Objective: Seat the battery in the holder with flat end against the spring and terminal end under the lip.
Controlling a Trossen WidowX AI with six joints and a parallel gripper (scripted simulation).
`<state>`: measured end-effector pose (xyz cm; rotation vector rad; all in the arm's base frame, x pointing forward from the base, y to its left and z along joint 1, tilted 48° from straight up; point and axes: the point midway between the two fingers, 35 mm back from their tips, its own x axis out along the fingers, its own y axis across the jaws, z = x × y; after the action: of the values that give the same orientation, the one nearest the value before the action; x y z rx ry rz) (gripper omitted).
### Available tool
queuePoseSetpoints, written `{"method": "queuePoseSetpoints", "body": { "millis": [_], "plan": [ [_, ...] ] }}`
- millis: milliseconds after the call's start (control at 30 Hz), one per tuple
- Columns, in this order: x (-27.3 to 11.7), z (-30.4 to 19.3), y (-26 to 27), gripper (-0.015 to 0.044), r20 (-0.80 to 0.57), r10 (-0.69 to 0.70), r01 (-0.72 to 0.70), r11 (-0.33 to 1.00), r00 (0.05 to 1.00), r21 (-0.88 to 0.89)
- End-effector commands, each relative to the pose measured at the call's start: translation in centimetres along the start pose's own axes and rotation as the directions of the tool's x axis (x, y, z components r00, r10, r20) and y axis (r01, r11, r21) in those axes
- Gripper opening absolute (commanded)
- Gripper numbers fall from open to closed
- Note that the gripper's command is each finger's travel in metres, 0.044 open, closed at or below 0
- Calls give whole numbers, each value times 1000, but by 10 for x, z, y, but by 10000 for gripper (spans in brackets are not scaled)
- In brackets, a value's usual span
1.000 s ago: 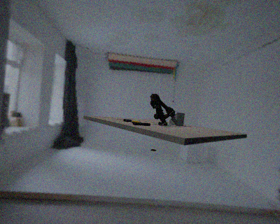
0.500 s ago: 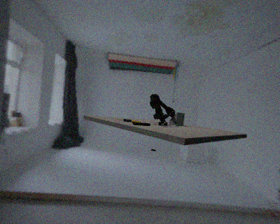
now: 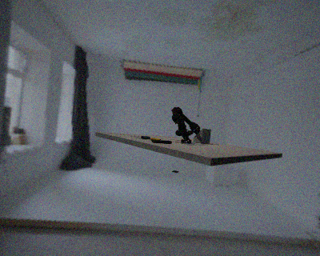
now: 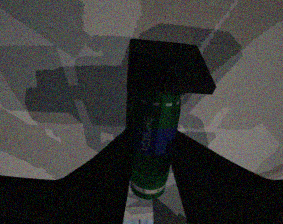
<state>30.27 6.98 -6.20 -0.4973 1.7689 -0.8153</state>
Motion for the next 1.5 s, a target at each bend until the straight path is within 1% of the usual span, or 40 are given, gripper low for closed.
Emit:
{"method": "queuePoseSetpoints", "body": {
  "millis": [0, 1467],
  "plan": [
    [1, 4, 1, 75, 37, 4, -4, 1000, 999, 0],
    [10, 0, 4, 75, 262, 10, -9, 1000, 965, -5]
  ]
}}
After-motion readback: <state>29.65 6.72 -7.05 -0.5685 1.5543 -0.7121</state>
